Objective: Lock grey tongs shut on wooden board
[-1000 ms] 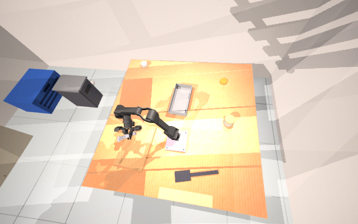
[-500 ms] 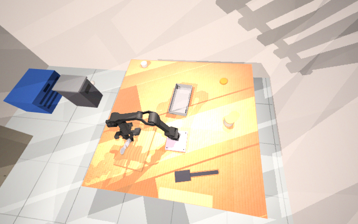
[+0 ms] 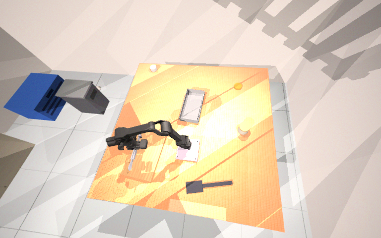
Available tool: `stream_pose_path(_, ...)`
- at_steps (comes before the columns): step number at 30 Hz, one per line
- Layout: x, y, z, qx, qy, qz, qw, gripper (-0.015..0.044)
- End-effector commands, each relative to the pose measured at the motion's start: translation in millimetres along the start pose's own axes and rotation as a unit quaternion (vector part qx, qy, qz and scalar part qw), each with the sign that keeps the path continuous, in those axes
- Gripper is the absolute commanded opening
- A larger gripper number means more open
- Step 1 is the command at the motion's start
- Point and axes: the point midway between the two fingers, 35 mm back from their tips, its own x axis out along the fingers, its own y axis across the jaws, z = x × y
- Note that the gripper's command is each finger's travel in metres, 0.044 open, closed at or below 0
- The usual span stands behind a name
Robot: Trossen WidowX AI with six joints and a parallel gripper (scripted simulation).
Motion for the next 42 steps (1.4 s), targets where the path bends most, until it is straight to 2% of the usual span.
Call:
stream_pose_path(1, -3.9, 2.4, 1.2, 0.008, -0.017, 0.013, 1.000, -0.0150)
stream_pose_path(11, 0.1, 3.4, 1.2, 0.008, -0.017, 0.013, 1.000, -0.0150)
stream_pose_path(42, 50.8, 10.0, 2.0, 0.008, -0.017, 0.013, 1.000, -0.0150)
